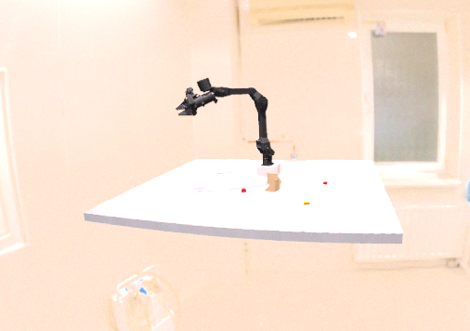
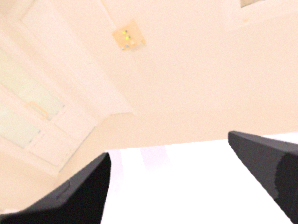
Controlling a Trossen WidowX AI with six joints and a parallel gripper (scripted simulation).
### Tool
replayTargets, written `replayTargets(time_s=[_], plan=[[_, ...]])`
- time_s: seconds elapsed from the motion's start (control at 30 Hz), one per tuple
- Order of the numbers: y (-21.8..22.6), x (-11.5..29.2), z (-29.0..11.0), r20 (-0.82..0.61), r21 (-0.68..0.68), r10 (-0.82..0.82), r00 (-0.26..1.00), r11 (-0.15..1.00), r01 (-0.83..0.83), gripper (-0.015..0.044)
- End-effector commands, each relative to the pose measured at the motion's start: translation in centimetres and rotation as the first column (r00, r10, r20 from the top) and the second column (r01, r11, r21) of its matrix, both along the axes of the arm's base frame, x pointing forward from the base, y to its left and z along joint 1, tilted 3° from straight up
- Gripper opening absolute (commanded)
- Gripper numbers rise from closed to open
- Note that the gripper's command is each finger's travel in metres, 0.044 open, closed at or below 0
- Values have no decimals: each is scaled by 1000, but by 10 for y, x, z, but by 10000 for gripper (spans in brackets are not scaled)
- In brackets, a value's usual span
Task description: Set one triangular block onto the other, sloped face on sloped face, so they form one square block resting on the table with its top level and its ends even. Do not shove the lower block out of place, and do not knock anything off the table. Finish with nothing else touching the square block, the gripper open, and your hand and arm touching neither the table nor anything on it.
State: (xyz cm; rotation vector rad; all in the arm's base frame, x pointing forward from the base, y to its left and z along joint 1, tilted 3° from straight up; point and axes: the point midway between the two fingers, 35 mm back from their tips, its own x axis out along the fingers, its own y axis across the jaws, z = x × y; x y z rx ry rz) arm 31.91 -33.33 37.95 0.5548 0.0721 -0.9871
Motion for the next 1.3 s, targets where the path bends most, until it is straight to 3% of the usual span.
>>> replayTargets(time_s=[0.0,0.33,0.63,0.83,1.07,1.27], plan=[[35,39,-26,20,140,53,998,989,-56,440],[169,117,-113,-18,521,141,990,846,-111,440],[310,127,-189,-194,734,94,976,674,81,440],[404,97,-233,-364,737,21,931,618,274,440],[501,27,-272,-515,600,-143,845,644,474,440],[517,9,-278,-526,558,-187,830,660,503,440]])
